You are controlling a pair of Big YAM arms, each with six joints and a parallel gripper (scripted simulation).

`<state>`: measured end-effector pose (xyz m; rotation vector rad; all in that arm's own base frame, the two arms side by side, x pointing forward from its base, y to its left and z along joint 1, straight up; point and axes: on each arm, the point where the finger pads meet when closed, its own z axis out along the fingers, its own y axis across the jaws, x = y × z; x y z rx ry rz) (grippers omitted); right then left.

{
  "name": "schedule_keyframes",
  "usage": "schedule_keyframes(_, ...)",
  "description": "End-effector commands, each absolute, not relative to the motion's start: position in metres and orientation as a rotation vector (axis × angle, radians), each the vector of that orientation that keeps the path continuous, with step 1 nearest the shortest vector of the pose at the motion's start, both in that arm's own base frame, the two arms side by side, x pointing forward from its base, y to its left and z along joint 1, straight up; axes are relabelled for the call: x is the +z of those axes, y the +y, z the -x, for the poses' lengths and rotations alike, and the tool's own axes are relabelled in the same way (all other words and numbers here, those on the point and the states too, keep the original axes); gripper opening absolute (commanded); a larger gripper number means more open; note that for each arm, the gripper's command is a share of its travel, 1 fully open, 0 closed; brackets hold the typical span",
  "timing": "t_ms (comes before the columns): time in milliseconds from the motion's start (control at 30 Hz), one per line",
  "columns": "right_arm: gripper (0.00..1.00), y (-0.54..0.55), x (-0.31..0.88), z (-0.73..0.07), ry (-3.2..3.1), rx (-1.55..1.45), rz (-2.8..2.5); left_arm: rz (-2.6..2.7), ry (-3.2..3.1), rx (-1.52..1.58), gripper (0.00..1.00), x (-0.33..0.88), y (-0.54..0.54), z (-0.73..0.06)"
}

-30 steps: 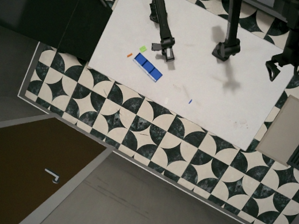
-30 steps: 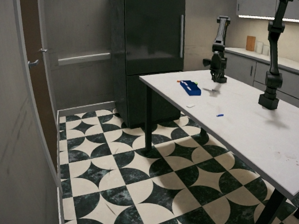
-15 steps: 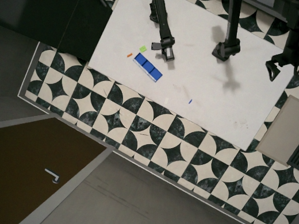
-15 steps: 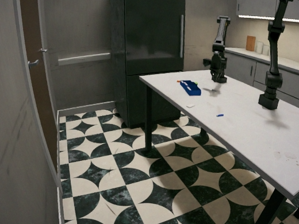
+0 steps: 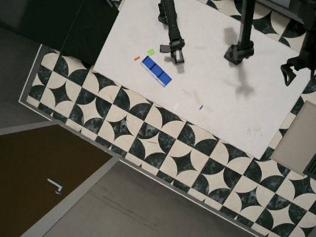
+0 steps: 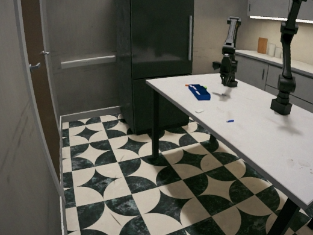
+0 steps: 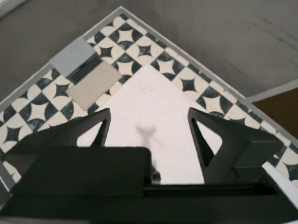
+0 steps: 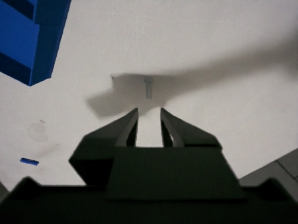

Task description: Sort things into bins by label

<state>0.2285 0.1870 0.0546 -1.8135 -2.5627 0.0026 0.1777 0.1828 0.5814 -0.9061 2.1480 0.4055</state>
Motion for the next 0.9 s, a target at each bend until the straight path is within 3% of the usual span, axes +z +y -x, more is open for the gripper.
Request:
schedule_keyframes(0,0.29,0.194,0.065,-0.239,-2.57,-0.045,1.82,0.876,2.114,0.416,1.0,0.603,0.172,-0.172)
schedule_keyframes(867,0.29,0.197,-0.007,-0.239,-2.569,-0.045,1.824,0.876,2.114,0.416,1.0,0.603,0.172,-0.172)
